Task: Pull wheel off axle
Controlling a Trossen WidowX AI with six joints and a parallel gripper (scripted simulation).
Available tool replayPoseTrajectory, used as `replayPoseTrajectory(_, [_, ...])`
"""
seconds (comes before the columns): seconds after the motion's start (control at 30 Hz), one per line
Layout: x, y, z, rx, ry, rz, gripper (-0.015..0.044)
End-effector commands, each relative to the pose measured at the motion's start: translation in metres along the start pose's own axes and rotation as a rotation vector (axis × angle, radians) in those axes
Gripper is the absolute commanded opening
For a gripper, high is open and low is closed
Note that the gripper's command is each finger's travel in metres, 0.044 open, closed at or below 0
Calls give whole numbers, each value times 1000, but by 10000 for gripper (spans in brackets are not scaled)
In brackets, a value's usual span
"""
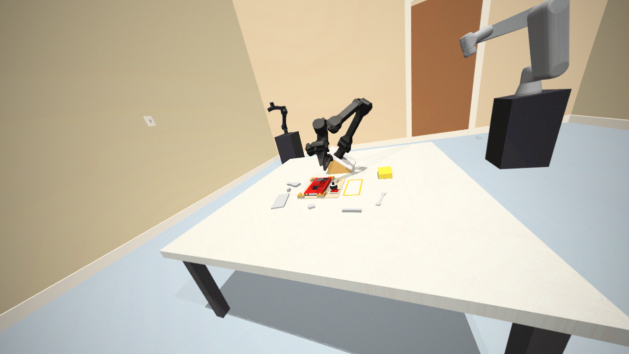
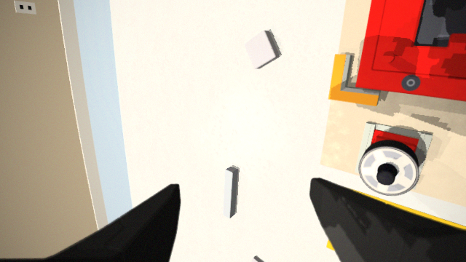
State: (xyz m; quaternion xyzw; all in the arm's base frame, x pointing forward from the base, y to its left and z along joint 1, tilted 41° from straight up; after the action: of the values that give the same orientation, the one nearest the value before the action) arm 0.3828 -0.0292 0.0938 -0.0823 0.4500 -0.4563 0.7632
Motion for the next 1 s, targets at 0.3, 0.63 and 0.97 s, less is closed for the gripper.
replayPoseTrajectory(0.3, [-11,20,-28,-508,50,-14,300])
replayPoseTrajectory(0.63, [-26,15,-39,-714,63,18,300])
replayPoseTrajectory(0.97, [-25,23,-39,-713,62,18,300])
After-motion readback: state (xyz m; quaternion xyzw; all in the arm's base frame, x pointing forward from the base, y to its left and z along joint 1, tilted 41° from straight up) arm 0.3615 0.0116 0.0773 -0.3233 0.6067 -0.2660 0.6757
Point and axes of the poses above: the point midway between the two fingers, 35 mm back from their tips, its own y axis out along the fingers, its own z axis across the jaws, x = y × z, the point moved 2 cm from there along -y, back along the fingers, and after that the axes turned 4 degrees about -y, right-handed, at the moved point
